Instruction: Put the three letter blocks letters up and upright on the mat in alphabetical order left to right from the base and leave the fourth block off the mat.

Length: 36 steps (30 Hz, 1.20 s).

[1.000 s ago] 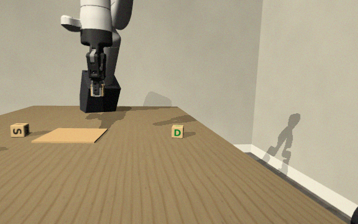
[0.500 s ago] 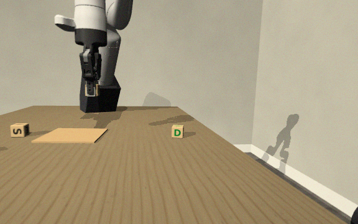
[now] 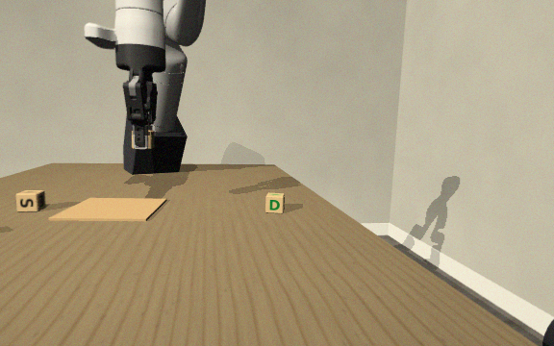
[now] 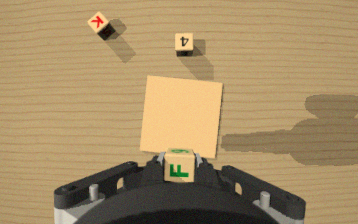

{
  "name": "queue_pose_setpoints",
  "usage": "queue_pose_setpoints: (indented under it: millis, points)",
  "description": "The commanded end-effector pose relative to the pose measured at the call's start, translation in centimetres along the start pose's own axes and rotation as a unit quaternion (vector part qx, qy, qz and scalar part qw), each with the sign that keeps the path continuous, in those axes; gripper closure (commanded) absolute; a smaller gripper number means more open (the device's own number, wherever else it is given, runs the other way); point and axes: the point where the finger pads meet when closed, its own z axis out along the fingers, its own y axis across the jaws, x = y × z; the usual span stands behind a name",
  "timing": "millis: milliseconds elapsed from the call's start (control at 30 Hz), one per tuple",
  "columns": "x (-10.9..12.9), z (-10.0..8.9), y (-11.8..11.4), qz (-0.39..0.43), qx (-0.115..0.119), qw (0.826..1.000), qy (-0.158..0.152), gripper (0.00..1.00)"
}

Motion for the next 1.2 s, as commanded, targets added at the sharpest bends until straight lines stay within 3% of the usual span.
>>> queue_pose_setpoints:
  millis: [0,1167]
  points:
    - [0.0,0.0,0.0,0.0,0.0,1.0,0.0,0.74]
    - [0.0,2.3,0.0,0.0,0.0,1.0,0.0,0.74]
